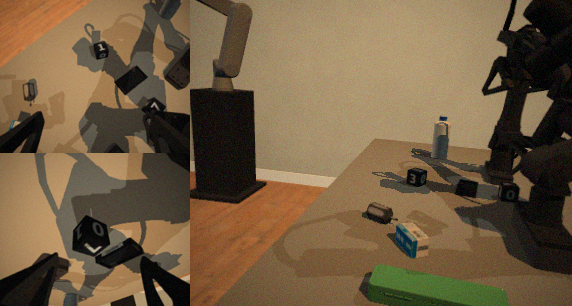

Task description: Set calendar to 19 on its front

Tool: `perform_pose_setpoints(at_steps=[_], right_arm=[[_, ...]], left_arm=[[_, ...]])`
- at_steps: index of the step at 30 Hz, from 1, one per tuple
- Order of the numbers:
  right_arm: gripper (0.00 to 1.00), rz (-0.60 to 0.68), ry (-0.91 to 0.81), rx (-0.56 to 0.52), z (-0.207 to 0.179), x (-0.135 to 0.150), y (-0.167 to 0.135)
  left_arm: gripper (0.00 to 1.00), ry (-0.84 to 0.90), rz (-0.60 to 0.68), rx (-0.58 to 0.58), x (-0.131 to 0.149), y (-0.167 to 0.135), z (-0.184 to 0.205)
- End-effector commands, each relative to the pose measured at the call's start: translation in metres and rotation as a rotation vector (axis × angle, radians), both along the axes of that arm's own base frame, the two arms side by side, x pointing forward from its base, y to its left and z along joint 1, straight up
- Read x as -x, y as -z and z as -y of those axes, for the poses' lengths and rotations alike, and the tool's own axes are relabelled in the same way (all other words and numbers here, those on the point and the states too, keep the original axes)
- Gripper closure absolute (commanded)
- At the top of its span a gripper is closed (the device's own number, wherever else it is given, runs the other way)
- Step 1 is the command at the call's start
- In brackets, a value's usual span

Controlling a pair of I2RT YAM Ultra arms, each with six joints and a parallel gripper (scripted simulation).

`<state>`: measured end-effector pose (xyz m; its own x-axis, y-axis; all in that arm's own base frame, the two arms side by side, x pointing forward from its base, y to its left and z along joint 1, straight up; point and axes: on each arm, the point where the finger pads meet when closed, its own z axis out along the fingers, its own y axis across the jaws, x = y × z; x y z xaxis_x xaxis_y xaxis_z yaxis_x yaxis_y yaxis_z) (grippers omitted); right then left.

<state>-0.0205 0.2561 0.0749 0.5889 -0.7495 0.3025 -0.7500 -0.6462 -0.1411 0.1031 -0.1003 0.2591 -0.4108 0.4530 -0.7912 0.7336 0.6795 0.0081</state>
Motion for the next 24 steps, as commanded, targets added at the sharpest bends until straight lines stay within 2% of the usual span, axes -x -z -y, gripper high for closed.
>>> perform_pose_setpoints(at_steps=[1, 5, 16, 19, 21, 24], right_arm=[[0.0, -0.045, 0.198, -0.148, -0.006, 0.005, -0.005], [0.0, -0.069, 0.271, -0.182, -0.006, 0.01, -0.004], [0.0, -0.218, 0.719, -0.337, -0.004, 0.02, -0.005], [0.0, -0.255, 0.836, -0.358, -0.002, 0.022, -0.006], [0.0, -0.255, 0.836, -0.358, -0.002, 0.022, -0.006], [0.0, -0.303, 0.989, -0.376, 0.0, 0.024, -0.009]], left_arm=[[0.0, 0.02, 0.0, 0.02, 0.006, -0.001, 0.005], [0.0, 0.02, 0.0, 0.02, 0.006, -0.001, 0.005], [0.0, 0.02, 0.0, 0.02, 0.006, -0.001, 0.005], [0.0, 0.02, 0.0, 0.02, 0.006, -0.001, 0.005], [0.0, 0.02, 0.0, 0.02, 0.006, -0.001, 0.005], [0.0, 0.02, 0.0, 0.02, 0.006, -0.001, 0.005]])
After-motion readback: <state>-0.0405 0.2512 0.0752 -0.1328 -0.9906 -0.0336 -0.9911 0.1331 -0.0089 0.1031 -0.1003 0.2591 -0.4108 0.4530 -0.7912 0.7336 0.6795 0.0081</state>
